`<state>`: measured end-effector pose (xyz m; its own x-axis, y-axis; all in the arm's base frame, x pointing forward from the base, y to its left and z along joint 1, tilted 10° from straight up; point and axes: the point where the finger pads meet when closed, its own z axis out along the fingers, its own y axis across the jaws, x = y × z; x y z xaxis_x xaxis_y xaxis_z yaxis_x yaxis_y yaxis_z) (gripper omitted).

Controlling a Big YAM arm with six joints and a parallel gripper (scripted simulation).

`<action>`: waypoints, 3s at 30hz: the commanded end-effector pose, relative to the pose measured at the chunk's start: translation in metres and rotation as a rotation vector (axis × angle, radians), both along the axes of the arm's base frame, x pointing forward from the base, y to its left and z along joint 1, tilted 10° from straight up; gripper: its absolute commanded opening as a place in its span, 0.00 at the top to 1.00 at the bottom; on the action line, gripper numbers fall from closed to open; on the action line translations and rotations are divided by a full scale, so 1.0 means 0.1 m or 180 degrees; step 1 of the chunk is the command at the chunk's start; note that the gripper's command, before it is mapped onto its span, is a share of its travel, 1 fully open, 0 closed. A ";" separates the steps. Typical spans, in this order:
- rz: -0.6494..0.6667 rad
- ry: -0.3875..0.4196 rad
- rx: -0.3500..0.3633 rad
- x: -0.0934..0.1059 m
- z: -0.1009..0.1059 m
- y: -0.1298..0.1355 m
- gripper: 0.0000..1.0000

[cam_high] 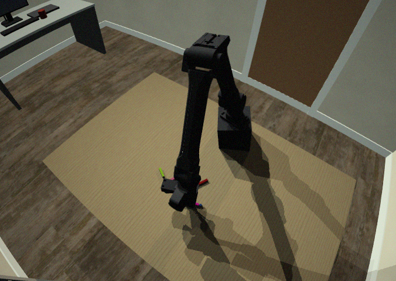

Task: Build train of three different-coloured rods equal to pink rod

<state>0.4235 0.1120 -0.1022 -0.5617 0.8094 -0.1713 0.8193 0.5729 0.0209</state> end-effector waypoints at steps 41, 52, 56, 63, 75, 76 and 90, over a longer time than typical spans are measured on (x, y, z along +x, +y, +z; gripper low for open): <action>0.0000 -0.0027 0.0005 0.06 -0.07 -0.05 0.96; -0.0003 -0.0057 0.0015 0.12 -0.11 -0.04 0.96; -0.0006 -0.0096 0.0028 0.15 -0.03 -0.04 0.96; -0.0006 -0.0090 0.0026 0.14 -0.03 -0.04 0.96; -0.0006 -0.0090 0.0026 0.14 -0.03 -0.04 0.96; -0.0006 -0.0090 0.0026 0.14 -0.03 -0.04 0.96; -0.0006 -0.0090 0.0026 0.14 -0.03 -0.04 0.96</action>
